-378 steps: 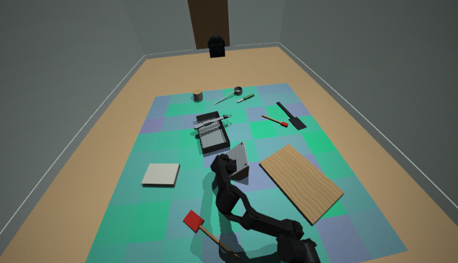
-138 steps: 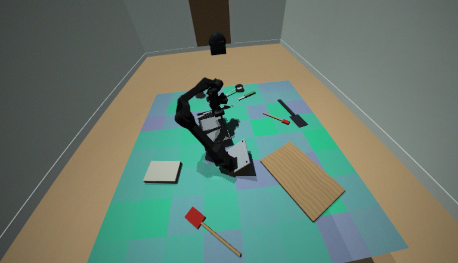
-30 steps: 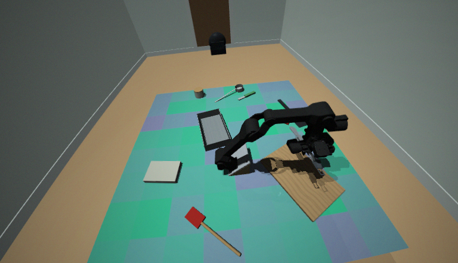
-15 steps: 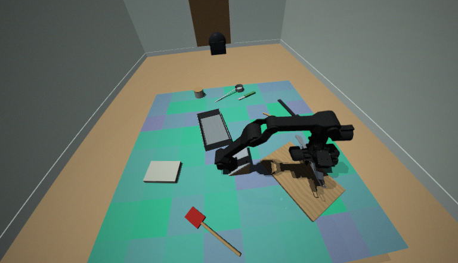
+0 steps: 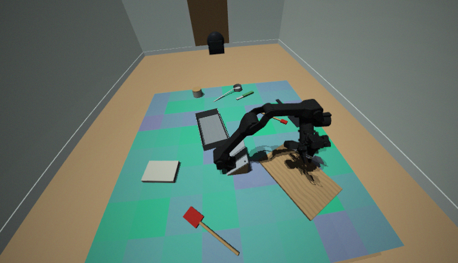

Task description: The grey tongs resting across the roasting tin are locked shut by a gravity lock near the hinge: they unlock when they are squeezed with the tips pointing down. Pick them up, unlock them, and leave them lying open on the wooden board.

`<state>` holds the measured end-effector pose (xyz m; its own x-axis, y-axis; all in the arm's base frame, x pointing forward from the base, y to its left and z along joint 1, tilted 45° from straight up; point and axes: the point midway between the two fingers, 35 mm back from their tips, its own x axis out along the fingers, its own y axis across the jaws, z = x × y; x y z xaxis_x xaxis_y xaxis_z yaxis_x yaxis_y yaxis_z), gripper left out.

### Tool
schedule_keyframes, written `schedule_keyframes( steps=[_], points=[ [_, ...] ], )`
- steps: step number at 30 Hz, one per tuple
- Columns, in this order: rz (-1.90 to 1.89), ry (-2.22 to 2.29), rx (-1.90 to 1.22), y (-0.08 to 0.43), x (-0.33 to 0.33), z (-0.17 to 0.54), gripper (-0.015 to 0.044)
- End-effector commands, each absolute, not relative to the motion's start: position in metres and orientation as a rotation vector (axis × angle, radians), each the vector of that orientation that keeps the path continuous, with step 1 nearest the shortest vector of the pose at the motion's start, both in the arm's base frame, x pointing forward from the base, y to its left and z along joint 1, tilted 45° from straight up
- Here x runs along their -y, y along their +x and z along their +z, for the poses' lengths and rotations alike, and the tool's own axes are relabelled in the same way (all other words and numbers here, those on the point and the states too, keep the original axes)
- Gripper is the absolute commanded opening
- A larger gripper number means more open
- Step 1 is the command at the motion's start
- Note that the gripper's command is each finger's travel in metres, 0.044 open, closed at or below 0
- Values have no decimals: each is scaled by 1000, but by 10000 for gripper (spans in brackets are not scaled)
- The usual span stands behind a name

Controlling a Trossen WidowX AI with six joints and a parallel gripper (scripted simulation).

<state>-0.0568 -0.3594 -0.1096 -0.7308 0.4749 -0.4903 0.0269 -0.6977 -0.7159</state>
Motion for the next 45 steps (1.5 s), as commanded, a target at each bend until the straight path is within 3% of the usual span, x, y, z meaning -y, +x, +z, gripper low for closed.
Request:
schedule_keyframes(
  steps=[1,7,45],
  points=[
    [2622,-794,1133,-50,365,-105,-150],
    [2776,-568,1198,-37,374,-99,-150],
    [2771,-576,1196,-38,374,-99,-150]
  ],
)
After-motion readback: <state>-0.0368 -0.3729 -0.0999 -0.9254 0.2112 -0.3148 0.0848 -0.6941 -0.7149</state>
